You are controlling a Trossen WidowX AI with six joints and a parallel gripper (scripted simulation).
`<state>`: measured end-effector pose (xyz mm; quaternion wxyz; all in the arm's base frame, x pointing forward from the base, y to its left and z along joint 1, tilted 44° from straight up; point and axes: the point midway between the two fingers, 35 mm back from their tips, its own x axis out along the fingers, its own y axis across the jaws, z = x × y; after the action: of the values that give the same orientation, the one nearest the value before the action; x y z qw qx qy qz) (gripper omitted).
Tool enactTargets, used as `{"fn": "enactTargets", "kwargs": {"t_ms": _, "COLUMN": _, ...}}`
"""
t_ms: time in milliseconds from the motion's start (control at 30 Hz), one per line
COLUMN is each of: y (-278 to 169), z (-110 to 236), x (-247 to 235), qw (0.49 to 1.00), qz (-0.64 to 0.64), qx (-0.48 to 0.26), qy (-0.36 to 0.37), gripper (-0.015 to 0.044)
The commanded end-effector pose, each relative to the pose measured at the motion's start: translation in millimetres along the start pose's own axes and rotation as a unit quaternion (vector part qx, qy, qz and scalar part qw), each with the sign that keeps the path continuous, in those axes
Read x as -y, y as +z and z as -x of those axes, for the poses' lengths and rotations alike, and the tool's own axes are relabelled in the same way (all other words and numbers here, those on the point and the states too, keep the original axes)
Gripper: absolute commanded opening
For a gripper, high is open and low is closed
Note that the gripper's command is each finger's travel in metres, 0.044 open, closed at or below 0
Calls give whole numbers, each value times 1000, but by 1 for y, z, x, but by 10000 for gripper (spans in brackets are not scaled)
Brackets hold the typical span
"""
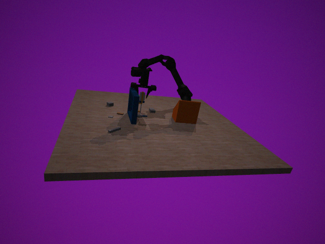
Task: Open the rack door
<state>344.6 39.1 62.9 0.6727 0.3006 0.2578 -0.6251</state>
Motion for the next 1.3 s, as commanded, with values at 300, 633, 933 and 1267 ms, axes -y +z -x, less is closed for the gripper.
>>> {"fn": "enactTargets", "kwargs": {"t_ms": 300, "y": -2, "z": -2, "x": -1, "qw": 956, "qz": 295, "qx": 1, "qy": 0, "gripper": 293}}
{"fn": "enactTargets", "kwargs": {"t_ms": 633, "y": -2, "z": -2, "x": -1, "qw": 854, "qz": 520, "qx": 1, "qy": 0, "gripper": 293}}
{"fn": "enactTargets", "kwargs": {"t_ms": 933, "y": -2, "z": -2, "x": -1, "qw": 718, "qz": 696, "qx": 1, "qy": -1, "gripper": 293}}
{"fn": "enactTargets", "kwargs": {"t_ms": 1267, "y": -2, "z": -2, "x": -1, "qw": 526, "qz": 851, "qx": 1, "qy": -1, "gripper": 293}}
